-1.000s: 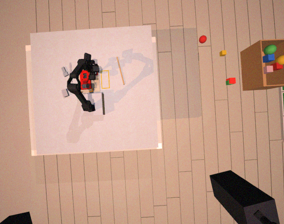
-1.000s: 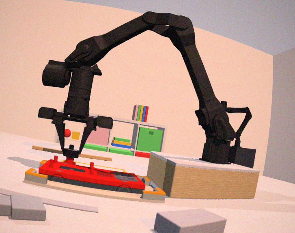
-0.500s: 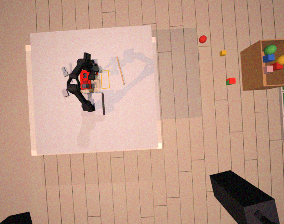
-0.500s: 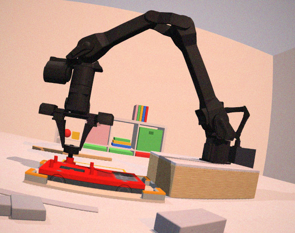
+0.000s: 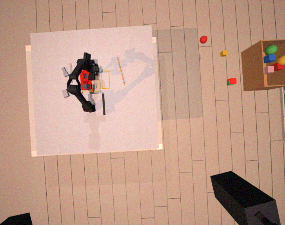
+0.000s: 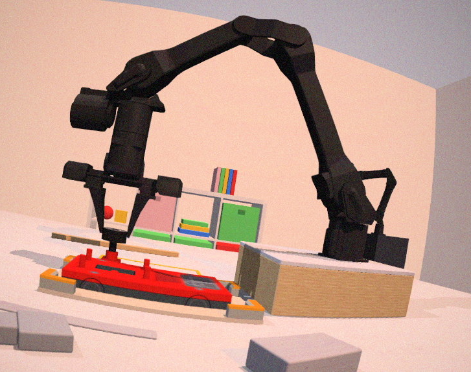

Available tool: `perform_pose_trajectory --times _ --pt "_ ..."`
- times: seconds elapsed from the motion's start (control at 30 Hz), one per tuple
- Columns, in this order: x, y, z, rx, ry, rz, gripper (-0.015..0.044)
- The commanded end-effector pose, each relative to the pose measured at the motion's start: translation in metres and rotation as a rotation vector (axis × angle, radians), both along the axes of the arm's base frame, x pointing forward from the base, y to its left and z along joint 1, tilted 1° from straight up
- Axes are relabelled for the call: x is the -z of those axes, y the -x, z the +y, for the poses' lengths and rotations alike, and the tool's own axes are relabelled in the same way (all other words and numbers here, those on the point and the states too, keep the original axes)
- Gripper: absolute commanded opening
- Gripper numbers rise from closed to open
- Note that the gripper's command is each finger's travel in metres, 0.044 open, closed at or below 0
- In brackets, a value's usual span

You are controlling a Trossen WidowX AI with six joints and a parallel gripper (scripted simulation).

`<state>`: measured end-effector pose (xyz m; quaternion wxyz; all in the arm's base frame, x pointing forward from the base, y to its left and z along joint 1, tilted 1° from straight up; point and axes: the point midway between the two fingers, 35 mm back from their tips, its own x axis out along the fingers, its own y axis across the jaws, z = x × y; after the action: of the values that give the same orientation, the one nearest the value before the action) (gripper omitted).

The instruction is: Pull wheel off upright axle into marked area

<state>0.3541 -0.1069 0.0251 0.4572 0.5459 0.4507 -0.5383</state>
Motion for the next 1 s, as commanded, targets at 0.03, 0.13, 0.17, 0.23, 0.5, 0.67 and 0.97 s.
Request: perform_pose_trajectory --times 0.03,0.13,0.17,0.23,0.5,0.67,0.97 --pt "-0.0033 0.0007 -0.0001 -0.001 -0.002 0.0 0.0" --pt "-0.0043 0.0007 -0.0001 -0.001 -0.002 0.0 0.0" --pt "-0.0046 0.0007 -0.0001 -0.001 -0.002 0.0 0.0" --pt "-0.0053 0.0007 -0.0001 -0.001 -0.002 -0.001 0.0" --pt "-0.0079 0.0008 -0.0001 -0.001 -0.002 -0.002 0.0" --pt "-0.0096 0.0008 -0.0001 -0.001 -0.002 -0.003 0.0" --pt "-0.0126 0.001 -0.0001 -0.001 -0.002 -0.004 0.0"
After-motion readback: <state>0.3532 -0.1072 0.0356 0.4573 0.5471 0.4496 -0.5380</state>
